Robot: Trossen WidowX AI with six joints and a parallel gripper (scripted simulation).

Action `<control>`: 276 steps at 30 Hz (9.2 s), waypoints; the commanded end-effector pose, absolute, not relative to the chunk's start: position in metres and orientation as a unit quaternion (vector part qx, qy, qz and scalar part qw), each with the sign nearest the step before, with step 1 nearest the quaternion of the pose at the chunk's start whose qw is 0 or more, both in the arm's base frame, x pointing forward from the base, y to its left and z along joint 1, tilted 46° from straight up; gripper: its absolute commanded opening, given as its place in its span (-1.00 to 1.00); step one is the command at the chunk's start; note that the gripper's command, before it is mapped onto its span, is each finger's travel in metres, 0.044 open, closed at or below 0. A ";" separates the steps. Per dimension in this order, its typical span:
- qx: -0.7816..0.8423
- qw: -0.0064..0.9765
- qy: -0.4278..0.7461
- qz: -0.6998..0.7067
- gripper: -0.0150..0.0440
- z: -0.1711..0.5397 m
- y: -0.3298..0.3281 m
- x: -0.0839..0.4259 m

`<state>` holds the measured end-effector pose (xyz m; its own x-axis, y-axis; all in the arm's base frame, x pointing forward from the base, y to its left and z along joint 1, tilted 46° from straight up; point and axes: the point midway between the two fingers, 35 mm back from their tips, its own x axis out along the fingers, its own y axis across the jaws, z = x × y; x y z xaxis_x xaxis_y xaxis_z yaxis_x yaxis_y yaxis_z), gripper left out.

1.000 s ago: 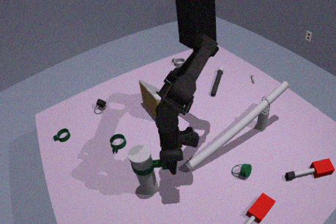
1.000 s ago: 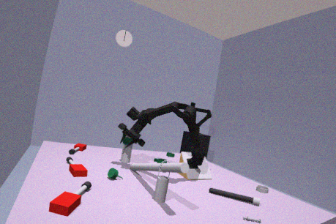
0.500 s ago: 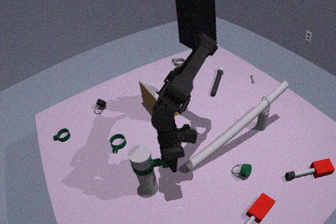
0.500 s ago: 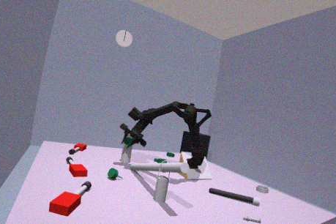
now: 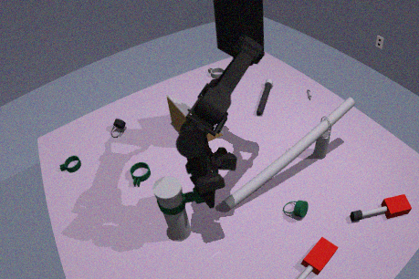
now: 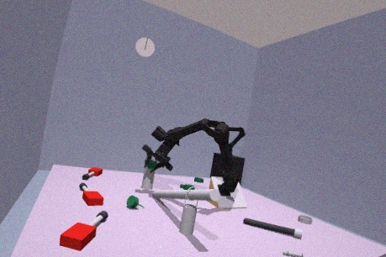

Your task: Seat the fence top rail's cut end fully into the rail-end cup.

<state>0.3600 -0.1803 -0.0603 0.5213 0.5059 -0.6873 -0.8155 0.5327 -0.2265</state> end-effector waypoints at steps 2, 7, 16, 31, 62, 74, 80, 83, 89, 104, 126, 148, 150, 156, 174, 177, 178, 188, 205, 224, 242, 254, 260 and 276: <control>-0.285 0.825 0.266 0.409 -0.49 -0.060 -0.179 0.354; -0.288 0.825 0.262 0.411 -0.49 -0.060 -0.179 0.353; -0.304 0.820 0.238 0.422 -0.49 -0.060 -0.178 0.347; -0.331 0.811 0.195 0.441 -0.49 -0.060 -0.178 0.337; -0.334 0.810 0.191 0.442 -0.49 -0.059 -0.178 0.337; -0.334 0.810 0.191 0.442 0.40 -0.058 -0.178 0.337; -0.333 0.810 0.192 0.442 0.93 -0.037 -0.178 0.338; -0.333 0.810 0.192 0.443 1.00 -0.021 -0.178 0.337; -0.332 0.810 0.192 0.443 1.00 -0.003 -0.177 0.336; 0.240 0.842 0.426 0.231 1.00 0.119 -0.164 0.325; 0.303 0.813 0.454 0.205 1.00 0.139 -0.152 0.321; -0.266 0.670 0.270 0.638 1.00 0.099 -0.057 0.345; -0.266 0.670 0.270 0.638 1.00 0.099 -0.057 0.345; -0.266 0.670 0.270 0.638 1.00 0.099 -0.057 0.345; -0.266 0.671 0.268 0.638 1.00 0.064 -0.021 0.348; -0.266 0.671 0.269 0.638 1.00 0.063 -0.019 0.348; -0.266 0.671 0.269 0.638 1.00 0.062 -0.018 0.348; -0.267 0.671 0.269 0.638 1.00 0.050 -0.007 0.349; -0.266 0.671 0.268 0.638 1.00 0.031 0.013 0.350; -0.265 0.671 0.267 0.638 0.20 0.023 0.022 0.350; -0.270 0.670 0.272 0.636 -0.49 0.028 0.014 0.349; -0.355 0.624 0.365 0.592 -0.49 0.058 -0.058 0.344; -0.359 0.621 0.371 0.589 -0.49 0.060 -0.063 0.343; -0.352 0.626 0.363 0.593 -0.49 0.059 -0.057 0.344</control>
